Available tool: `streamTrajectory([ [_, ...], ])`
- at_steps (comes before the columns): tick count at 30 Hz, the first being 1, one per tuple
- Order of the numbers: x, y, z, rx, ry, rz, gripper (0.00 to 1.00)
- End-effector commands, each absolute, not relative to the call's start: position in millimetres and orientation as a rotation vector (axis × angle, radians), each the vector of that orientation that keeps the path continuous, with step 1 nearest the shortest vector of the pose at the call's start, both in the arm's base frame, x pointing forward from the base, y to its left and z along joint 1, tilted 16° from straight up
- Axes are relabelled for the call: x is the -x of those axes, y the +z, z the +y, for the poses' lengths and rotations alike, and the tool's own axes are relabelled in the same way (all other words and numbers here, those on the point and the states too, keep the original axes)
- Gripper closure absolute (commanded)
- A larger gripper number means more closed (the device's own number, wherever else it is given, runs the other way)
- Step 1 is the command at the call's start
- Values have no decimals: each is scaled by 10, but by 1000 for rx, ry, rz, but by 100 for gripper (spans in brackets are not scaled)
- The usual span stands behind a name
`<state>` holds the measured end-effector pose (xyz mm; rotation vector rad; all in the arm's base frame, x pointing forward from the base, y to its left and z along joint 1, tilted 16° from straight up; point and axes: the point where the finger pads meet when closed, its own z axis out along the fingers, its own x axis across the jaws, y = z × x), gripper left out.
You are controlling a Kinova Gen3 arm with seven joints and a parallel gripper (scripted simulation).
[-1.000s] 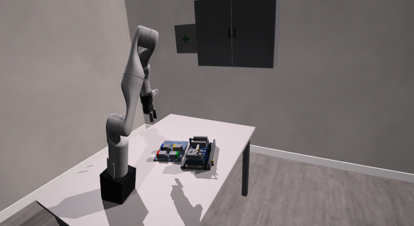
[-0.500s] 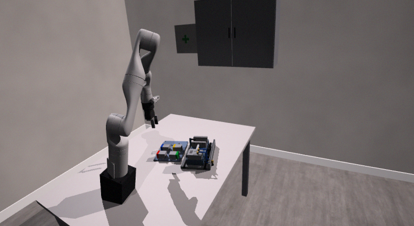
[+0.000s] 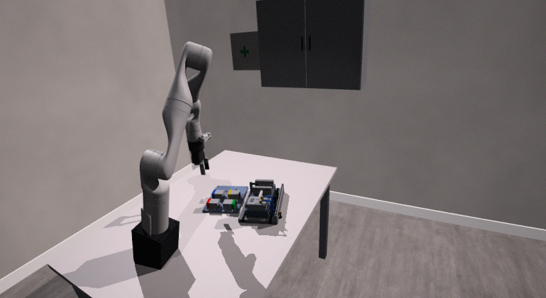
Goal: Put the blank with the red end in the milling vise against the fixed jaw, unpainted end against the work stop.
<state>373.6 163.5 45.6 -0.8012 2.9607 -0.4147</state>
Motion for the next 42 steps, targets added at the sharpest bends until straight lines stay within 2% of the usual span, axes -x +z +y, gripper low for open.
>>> streamTrajectory([
  [1, -3726, 440, 1633, 804, -416, 2962, 0],
  [42, -3707, 515, 1654, 807, -420, 2967, 0],
])
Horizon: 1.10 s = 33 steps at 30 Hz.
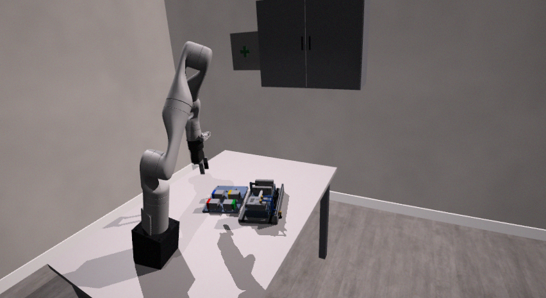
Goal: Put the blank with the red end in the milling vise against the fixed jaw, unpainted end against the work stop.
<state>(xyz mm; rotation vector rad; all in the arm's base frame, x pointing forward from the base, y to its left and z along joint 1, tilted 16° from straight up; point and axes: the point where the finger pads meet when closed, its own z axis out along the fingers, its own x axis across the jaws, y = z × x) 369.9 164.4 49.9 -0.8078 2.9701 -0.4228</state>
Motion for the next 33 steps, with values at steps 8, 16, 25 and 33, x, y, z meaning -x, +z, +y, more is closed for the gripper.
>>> streamTrajectory([
  [8, -3706, 521, 1655, 807, -421, 2968, 0],
  [16, -3709, 535, 1660, 807, -420, 2967, 0],
  [25, -3697, 532, 1716, 807, -420, 2967, 0],
  [33, -3683, 528, 1791, 807, -420, 2967, 0],
])
